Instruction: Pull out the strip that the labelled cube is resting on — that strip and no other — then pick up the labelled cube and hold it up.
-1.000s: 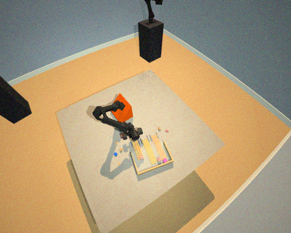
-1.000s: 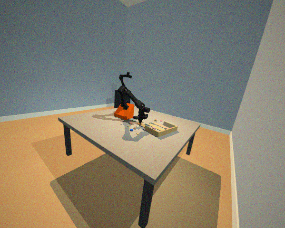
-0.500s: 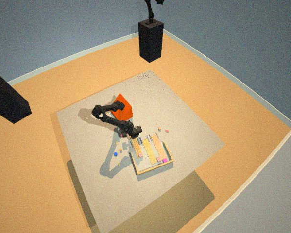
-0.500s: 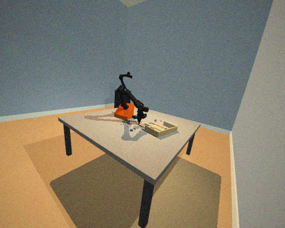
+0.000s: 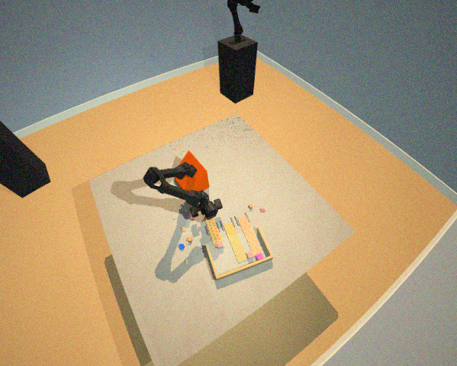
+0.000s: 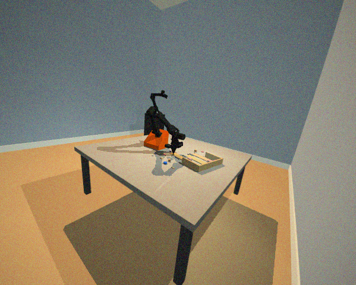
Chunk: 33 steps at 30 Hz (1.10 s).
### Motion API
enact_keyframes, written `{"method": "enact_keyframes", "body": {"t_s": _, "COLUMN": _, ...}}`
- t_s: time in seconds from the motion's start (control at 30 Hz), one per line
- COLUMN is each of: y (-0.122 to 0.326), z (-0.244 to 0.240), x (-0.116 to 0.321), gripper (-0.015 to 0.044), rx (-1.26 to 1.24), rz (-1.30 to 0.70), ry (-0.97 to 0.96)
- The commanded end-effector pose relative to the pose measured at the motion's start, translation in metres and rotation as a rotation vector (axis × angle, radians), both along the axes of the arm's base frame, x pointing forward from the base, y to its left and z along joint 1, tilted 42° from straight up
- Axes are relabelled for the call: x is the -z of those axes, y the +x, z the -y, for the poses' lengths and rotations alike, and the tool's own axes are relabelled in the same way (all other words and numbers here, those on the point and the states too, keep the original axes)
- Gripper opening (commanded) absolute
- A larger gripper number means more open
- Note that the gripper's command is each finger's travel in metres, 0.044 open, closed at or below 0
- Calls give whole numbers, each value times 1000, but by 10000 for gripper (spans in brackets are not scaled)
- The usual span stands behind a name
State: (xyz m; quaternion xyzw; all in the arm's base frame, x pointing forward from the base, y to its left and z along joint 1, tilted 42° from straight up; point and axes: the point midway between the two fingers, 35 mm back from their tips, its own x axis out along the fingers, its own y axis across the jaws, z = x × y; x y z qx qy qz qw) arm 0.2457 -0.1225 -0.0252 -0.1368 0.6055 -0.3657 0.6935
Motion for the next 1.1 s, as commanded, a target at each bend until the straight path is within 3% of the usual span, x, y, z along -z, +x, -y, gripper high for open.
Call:
{"method": "enact_keyframes", "body": {"t_s": 0.0, "y": -14, "z": 0, "x": 5, "gripper": 0, "rx": 13, "rz": -20, "ry": 2}}
{"method": "enact_keyframes", "body": {"t_s": 1.07, "y": -59, "z": -13, "x": 15, "gripper": 0, "rx": 13, "rz": -23, "ry": 3}}
